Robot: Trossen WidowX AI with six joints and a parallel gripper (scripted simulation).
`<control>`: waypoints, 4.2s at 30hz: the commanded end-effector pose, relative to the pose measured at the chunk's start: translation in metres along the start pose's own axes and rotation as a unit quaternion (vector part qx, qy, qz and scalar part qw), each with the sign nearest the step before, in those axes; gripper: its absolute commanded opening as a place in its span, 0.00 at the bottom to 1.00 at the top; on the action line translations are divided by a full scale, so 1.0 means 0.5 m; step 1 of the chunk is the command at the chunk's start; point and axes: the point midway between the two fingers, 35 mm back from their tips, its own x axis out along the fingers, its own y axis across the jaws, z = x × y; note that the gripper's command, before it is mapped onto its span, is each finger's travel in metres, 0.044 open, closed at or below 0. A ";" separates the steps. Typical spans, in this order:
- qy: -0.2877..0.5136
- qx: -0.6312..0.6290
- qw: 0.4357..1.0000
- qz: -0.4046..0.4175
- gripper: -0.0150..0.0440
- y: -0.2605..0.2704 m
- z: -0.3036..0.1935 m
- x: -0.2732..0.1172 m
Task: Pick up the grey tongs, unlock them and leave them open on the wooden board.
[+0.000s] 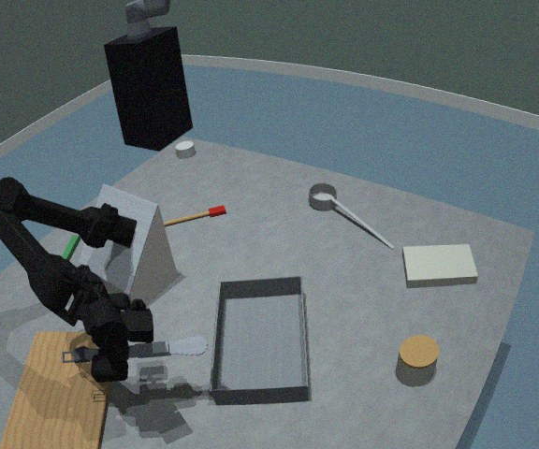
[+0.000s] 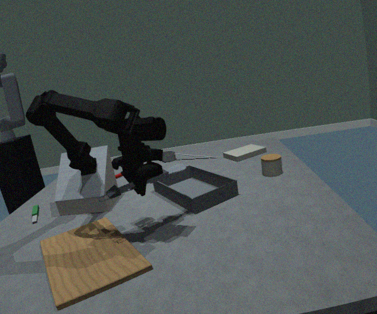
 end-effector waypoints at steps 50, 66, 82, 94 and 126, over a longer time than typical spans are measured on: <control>-0.006 0.893 0.450 0.011 0.00 -0.023 -0.188 0.001; -0.007 0.990 0.140 0.009 0.00 -0.021 -0.244 -0.005; -0.011 0.983 -0.183 0.006 0.00 -0.015 -0.299 -0.013; -0.018 0.910 -0.414 0.006 0.00 -0.008 -0.339 -0.022; -0.040 0.808 -0.576 0.121 0.00 0.010 -0.368 -0.023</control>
